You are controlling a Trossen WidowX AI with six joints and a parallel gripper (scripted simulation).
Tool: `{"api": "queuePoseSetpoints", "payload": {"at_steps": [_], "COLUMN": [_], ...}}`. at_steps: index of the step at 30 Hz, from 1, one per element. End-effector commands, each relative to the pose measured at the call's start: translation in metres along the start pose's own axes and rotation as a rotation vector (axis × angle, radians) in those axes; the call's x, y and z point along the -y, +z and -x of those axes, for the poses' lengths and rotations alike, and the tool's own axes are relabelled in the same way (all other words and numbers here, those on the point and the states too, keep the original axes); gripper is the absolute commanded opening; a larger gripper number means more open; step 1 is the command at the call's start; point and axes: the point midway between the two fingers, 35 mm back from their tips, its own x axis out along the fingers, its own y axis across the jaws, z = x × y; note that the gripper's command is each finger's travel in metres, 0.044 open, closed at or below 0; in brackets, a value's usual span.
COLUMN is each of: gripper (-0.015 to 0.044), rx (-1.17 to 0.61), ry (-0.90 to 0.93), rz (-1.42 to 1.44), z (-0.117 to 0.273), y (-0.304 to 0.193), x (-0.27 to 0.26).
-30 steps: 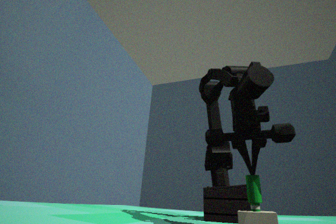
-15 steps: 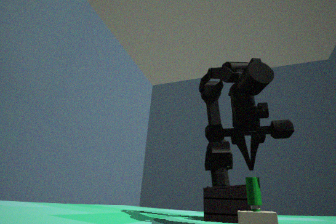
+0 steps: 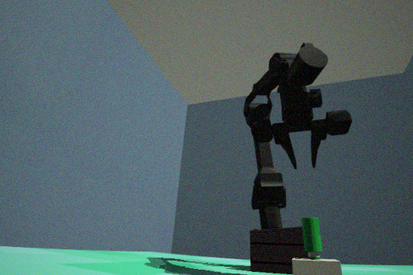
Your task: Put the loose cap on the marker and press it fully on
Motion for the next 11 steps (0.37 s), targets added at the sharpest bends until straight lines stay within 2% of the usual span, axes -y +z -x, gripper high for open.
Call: {"api": "queuePoseSetpoints", "payload": {"at_steps": [1, 8, 9, 11], "gripper": [0.0236, 0.0420, 0.0440, 0.0440], "rx": [0.002, 0.002, 0.002, 0.002], "ry": [0.001, 0.001, 0.001, 0.001], "rz": [-0.005, -0.005, -0.005, -0.005], "z": [0.0015, 0.0015, 0.0015, 0.0015], "y": [0.0003, 0.0003, 0.0003, 0.0003], "x": [-0.0002, -0.0002, -0.0002, -0.0002]}}
